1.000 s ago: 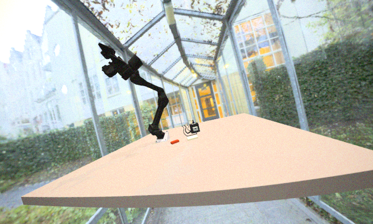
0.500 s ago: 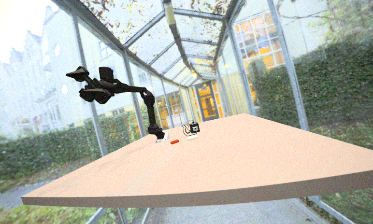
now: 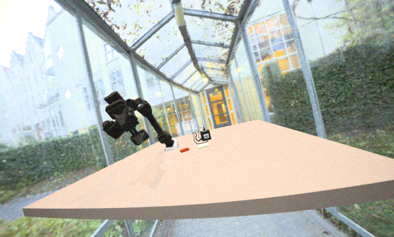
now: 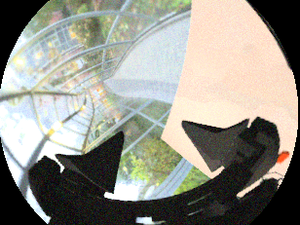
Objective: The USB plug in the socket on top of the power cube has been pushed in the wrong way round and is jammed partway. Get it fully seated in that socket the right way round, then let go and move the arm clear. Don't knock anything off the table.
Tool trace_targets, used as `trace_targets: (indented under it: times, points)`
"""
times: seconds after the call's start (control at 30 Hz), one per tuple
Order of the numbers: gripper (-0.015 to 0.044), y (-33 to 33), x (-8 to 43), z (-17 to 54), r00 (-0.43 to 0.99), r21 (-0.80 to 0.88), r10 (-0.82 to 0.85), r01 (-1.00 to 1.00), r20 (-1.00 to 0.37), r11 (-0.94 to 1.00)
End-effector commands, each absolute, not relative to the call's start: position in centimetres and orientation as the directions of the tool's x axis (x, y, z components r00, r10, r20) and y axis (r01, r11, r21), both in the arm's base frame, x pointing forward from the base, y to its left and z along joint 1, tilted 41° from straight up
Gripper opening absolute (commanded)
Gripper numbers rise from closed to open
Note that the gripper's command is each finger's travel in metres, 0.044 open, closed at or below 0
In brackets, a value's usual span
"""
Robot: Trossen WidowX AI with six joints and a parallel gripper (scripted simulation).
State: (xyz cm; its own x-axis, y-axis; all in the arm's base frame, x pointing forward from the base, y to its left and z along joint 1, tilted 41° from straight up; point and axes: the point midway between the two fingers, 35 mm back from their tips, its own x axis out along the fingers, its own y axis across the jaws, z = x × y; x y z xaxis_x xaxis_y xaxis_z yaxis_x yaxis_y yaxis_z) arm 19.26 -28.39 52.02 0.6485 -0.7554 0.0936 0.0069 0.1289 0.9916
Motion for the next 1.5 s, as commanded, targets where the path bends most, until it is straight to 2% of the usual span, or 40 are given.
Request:
trace_targets:
  times: [0.0, 0.2, 0.37, 0.5, 0.73, 0.9, 1.03, 1.2, 1.3, 1.4, 1.47]
  points:
    - [0.0440, -27.6, 25.2, 47.4, 0.740, 0.971, -0.669, 0.200, -0.063, 0.130]
    - [0.0440, -24.4, 32.6, 39.4, 0.773, 0.855, -0.549, 0.485, -0.319, 0.186]
    - [0.0440, -19.3, 37.8, 32.7, 0.743, 0.613, -0.410, 0.669, -0.529, 0.421]
    - [0.0440, -13.8, 40.3, 28.2, 0.688, 0.428, -0.318, 0.680, -0.652, 0.595]
    - [0.0440, -5.1, 41.8, 21.4, 0.558, 0.116, -0.183, 0.457, -0.809, 0.882]
    - [0.0440, 2.4, 40.5, 15.4, 0.357, -0.200, -0.184, -0.008, -0.916, 0.980]
    - [0.0440, 7.8, 37.9, 11.4, 0.208, -0.323, -0.253, -0.461, -0.945, 0.826]
    - [0.0440, 13.0, 33.8, 7.8, 0.090, -0.261, -0.400, -0.880, -0.912, 0.397]
    - [0.0440, 15.4, 31.0, 6.3, 0.064, -0.114, -0.508, -0.991, -0.859, 0.068]
    - [0.0440, 17.3, 28.3, 5.3, 0.076, 0.090, -0.613, -0.968, -0.787, -0.235]
    - [0.0440, 17.6, 27.7, 5.1, 0.085, 0.149, -0.638, -0.941, -0.765, -0.304]
